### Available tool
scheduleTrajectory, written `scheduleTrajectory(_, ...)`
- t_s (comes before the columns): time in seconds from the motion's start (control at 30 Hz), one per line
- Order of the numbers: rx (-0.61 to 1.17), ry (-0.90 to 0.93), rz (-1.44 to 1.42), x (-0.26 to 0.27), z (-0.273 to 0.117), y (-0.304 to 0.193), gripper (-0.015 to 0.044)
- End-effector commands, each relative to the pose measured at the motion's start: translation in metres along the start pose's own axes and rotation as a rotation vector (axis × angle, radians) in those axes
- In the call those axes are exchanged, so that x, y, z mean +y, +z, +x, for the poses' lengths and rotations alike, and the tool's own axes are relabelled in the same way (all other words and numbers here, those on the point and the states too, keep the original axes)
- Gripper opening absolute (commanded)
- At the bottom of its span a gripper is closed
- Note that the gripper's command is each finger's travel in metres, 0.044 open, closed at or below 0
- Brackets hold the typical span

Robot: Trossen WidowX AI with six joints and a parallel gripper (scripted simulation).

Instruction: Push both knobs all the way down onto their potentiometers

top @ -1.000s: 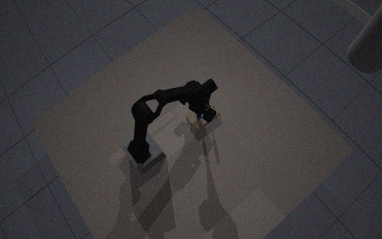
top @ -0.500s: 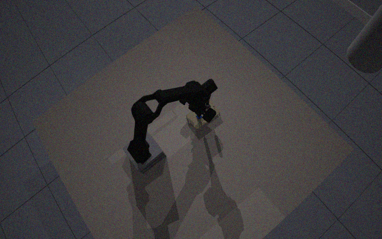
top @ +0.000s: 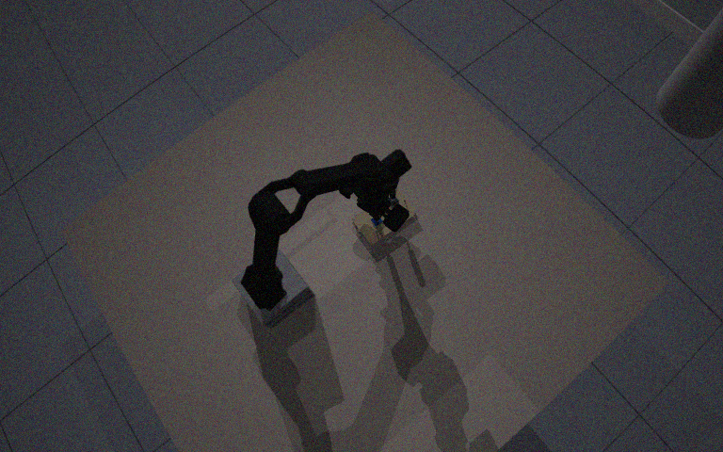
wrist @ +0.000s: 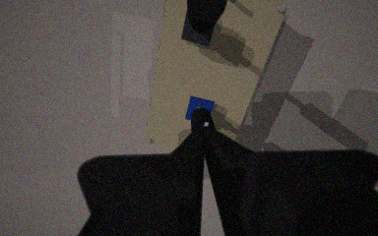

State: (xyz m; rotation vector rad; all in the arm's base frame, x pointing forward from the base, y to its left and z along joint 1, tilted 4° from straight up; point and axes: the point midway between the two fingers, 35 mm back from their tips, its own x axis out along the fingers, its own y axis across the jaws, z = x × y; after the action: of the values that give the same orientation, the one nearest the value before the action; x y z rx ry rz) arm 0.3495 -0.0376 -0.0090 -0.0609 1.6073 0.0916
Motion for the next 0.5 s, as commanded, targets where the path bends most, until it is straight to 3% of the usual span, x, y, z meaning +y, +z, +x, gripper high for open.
scheduleTrajectory(0.0,0.003,-0.004,-0.005,-0.0009,0.0067,0.0010,0.0000)
scheduleTrajectory(0.47,0.003,-0.004,-0.005,-0.0009,0.0096,0.0010,0.0000)
